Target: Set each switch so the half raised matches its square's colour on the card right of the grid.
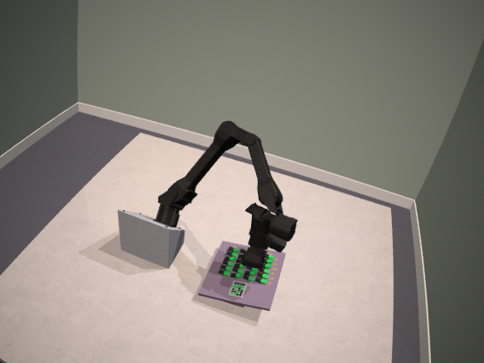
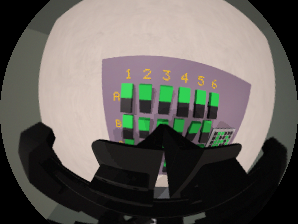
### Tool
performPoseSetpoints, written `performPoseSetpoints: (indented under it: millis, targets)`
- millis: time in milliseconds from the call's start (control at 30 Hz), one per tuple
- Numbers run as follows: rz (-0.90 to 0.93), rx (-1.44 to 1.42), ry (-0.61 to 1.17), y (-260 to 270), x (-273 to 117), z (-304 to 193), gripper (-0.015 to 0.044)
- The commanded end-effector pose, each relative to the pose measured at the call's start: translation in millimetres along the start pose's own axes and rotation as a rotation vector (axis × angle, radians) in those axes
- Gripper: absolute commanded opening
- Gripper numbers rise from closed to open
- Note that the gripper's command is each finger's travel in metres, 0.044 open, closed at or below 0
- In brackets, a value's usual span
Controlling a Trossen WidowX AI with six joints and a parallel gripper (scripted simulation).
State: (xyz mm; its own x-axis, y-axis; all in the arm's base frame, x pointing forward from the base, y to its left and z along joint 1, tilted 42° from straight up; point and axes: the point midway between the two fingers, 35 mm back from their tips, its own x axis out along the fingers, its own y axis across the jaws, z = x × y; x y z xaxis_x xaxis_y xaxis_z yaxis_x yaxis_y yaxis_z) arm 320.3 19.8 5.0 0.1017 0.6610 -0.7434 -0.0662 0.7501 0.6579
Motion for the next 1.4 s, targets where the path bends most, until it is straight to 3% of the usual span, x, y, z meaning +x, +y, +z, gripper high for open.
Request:
performPoseSetpoints:
  millis: [0, 1367]
  targets:
    - [0.003, 0.004, -0.002, 0.3, 0.5, 0.1, 0.0000]
    - [0.004, 0.004, -0.002, 0.4, 6.0, 0.2, 0.0000]
